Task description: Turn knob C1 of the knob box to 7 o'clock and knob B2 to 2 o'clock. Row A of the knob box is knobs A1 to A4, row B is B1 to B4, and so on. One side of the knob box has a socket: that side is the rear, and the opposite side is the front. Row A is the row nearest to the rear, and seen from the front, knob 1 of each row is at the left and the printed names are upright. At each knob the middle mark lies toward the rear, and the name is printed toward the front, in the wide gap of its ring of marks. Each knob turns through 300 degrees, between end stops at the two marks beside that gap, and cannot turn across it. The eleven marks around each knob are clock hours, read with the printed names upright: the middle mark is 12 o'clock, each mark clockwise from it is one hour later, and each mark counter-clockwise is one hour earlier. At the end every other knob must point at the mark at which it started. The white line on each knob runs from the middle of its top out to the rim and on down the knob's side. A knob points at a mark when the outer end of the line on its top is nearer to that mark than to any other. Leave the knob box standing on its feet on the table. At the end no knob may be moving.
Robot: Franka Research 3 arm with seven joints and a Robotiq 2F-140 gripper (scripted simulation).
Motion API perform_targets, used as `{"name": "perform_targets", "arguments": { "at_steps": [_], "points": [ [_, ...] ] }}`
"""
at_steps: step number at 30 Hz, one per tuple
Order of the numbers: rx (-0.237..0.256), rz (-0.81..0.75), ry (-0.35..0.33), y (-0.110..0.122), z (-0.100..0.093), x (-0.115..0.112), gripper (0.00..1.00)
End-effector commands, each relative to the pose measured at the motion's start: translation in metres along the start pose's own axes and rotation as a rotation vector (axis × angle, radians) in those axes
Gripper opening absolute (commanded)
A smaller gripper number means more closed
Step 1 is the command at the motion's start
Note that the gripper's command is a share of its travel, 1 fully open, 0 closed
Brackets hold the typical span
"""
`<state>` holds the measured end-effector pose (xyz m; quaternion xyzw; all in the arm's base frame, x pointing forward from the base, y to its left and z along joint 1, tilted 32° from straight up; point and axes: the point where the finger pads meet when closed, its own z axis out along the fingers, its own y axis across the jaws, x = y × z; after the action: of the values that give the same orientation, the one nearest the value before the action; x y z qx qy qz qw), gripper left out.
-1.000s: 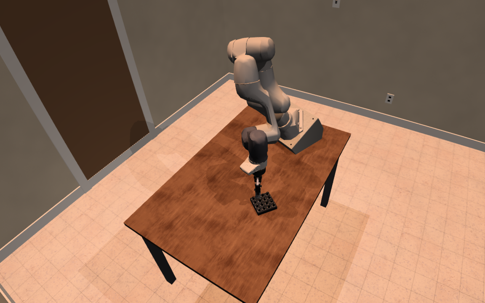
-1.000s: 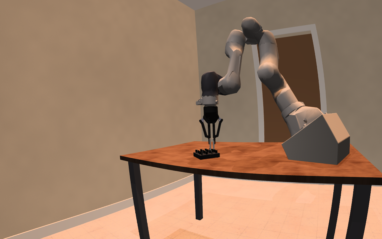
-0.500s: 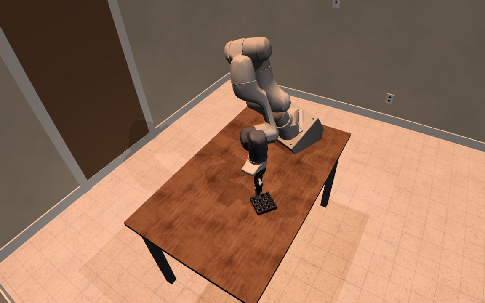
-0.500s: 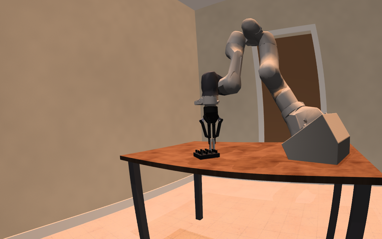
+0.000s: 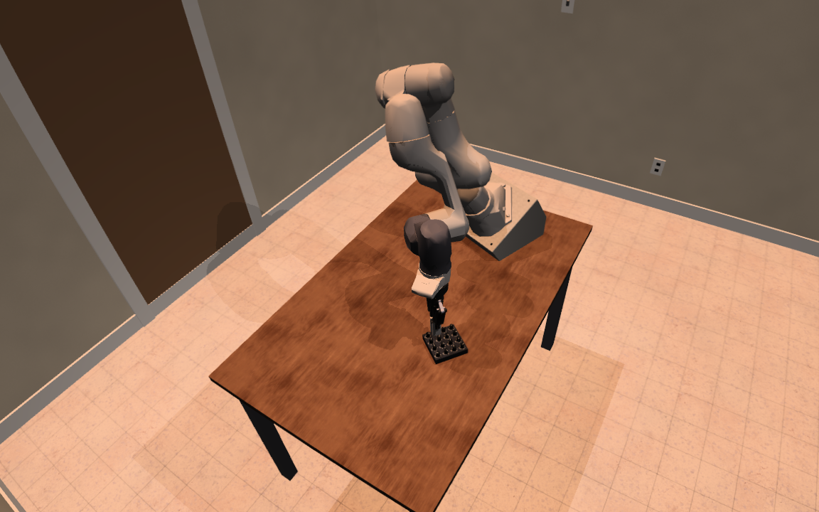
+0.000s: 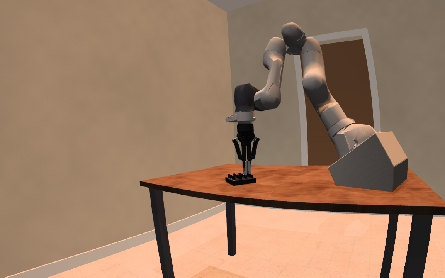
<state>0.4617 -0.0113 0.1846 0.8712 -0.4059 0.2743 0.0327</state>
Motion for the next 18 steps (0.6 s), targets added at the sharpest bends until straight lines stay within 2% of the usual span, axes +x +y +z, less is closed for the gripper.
{"name": "perform_targets", "arguments": {
  "at_steps": [1,18],
  "points": [
    [0.001,-0.073,-0.005,-0.0009,0.0002,-0.0003,0.05],
    [0.001,-0.089,-0.005,-0.0009,0.0002,-0.0003,0.05]
  ]
}}
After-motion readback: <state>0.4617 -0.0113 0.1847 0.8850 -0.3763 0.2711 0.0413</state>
